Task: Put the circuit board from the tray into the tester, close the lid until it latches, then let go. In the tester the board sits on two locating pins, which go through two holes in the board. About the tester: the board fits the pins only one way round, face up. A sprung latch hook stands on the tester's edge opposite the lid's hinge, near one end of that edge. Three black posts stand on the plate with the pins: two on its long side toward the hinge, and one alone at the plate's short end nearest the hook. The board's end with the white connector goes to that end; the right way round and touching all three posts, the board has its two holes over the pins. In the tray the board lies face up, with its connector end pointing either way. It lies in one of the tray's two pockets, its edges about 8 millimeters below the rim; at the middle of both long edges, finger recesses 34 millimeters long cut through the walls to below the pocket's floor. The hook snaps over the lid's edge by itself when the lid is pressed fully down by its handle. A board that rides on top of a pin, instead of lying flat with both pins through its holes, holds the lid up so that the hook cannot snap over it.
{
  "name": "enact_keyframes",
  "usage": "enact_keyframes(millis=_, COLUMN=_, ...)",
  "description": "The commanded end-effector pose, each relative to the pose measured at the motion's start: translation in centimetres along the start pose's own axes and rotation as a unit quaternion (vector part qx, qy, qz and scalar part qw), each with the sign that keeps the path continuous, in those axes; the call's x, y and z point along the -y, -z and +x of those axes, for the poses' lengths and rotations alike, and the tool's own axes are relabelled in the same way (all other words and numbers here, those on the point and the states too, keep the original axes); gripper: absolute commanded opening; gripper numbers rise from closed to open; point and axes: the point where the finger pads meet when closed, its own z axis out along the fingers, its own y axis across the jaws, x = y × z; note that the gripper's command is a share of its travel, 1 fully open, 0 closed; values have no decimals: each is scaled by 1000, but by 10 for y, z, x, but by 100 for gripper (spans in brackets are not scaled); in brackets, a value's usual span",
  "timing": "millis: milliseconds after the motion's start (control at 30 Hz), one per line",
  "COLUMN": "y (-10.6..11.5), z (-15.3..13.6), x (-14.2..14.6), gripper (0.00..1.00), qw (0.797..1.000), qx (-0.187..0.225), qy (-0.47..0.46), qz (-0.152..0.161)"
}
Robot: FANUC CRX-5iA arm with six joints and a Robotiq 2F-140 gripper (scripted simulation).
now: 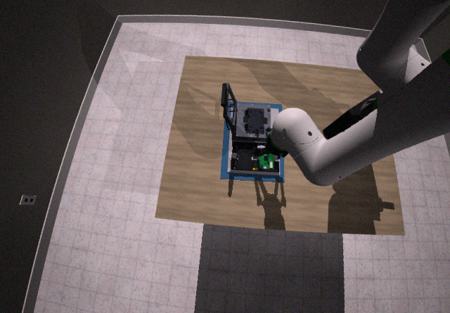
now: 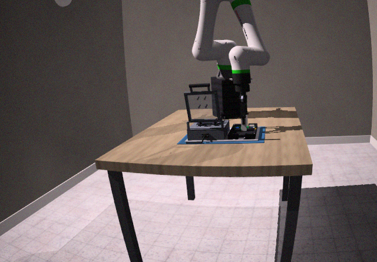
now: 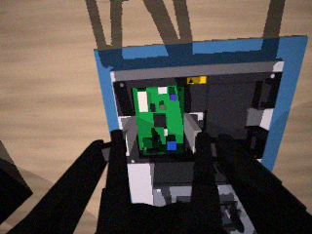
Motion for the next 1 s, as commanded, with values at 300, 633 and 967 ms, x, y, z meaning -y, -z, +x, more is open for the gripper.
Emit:
enact_keyframes(millis=300, y=0, z=0, x=0, gripper=46, qw=1000, qx=0, qy=0, qz=0)
enact_keyframes(millis=633, y=2, z=0, x=0, gripper=46, qw=1000, qx=0, qy=0, qz=0)
enact_keyframes(millis=967, y=7, z=0, x=0, gripper=46, qw=1000, qx=0, qy=0, qz=0)
